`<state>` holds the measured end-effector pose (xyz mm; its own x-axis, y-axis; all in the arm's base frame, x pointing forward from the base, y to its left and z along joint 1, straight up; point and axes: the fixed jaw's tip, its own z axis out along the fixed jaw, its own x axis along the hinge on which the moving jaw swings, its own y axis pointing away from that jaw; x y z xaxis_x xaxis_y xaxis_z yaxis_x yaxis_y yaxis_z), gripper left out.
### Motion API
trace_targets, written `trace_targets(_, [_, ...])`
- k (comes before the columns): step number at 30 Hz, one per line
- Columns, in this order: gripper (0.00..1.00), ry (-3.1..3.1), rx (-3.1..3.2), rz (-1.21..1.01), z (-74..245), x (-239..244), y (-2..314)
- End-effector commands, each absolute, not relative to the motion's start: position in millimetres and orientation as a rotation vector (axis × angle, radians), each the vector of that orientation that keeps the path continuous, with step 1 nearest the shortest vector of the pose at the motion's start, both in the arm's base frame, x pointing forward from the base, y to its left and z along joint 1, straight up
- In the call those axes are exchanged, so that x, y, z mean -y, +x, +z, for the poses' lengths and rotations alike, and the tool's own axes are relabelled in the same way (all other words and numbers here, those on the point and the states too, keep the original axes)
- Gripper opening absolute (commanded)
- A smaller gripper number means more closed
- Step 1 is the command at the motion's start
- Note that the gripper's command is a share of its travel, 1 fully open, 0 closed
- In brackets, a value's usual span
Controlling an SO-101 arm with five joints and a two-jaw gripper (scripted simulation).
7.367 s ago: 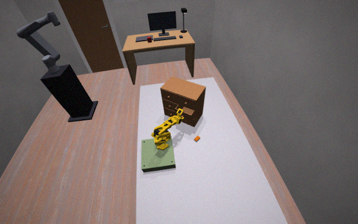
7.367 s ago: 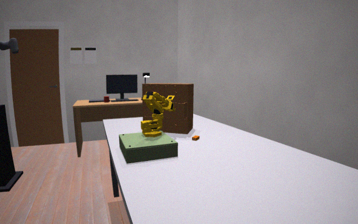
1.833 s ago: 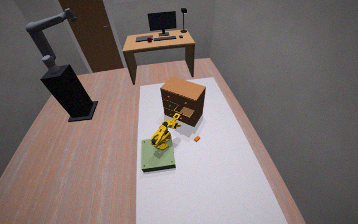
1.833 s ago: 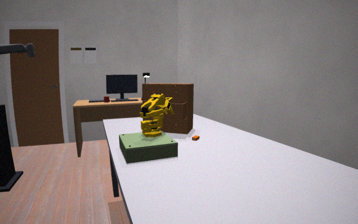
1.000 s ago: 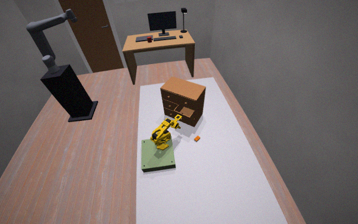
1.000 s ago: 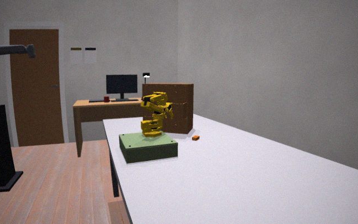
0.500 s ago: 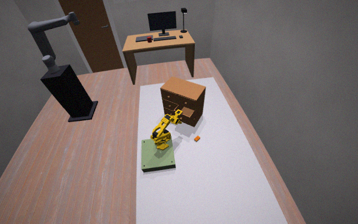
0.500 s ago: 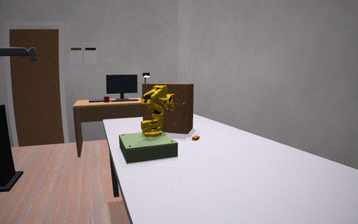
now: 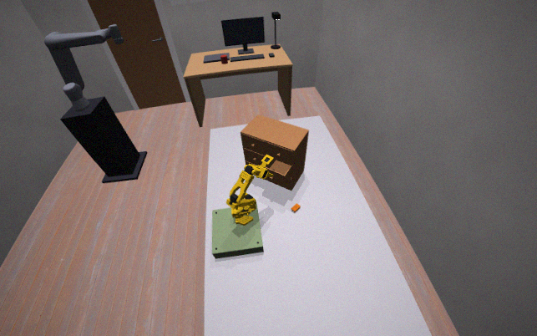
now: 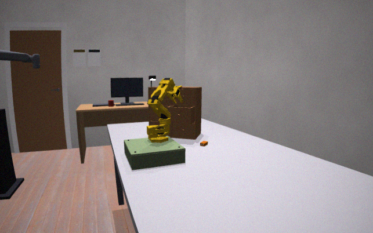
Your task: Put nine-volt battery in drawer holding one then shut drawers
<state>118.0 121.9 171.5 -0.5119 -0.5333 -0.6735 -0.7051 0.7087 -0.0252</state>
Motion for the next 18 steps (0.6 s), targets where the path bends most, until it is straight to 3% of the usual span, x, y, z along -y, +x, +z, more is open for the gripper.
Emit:
trace_targets(1, [0.21,-0.911,-2.223,0.336,190.2,-120.3,119.3])
trace_targets(9, [0.21,-0.879,-2.176,0.353,215.0,-118.0,118.6])
trace_targets(18, [0.21,-0.877,-2.173,0.354,216.3,-117.9,118.5])
